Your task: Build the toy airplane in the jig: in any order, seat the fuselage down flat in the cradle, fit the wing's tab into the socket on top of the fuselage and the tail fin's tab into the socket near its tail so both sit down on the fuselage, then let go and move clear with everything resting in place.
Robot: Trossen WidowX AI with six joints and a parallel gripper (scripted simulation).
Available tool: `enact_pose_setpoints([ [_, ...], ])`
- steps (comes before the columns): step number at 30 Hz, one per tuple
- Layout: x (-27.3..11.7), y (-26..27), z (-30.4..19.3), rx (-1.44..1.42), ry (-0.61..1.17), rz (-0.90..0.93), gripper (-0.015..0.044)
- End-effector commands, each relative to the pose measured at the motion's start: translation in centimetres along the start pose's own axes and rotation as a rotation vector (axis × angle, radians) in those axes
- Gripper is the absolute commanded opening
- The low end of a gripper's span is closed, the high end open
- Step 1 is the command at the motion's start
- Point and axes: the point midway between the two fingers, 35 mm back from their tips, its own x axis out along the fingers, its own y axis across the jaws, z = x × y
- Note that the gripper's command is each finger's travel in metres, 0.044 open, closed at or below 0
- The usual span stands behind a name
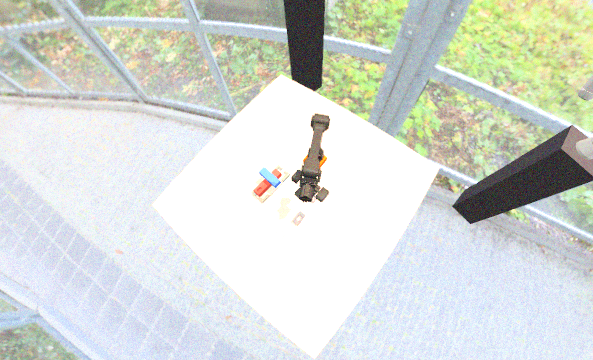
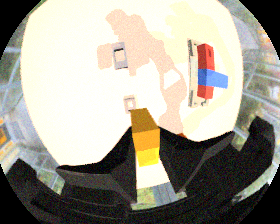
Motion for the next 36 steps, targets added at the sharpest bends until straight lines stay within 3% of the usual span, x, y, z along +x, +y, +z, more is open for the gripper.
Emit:
enact_pose_setpoints([
  [1,0.2,-0.2,0.8,-0.001,0.004,0.001,0.0000],
  [36,1.3,-5.9,7.3,0.037,-0.007,-0.013,0.0000],
])
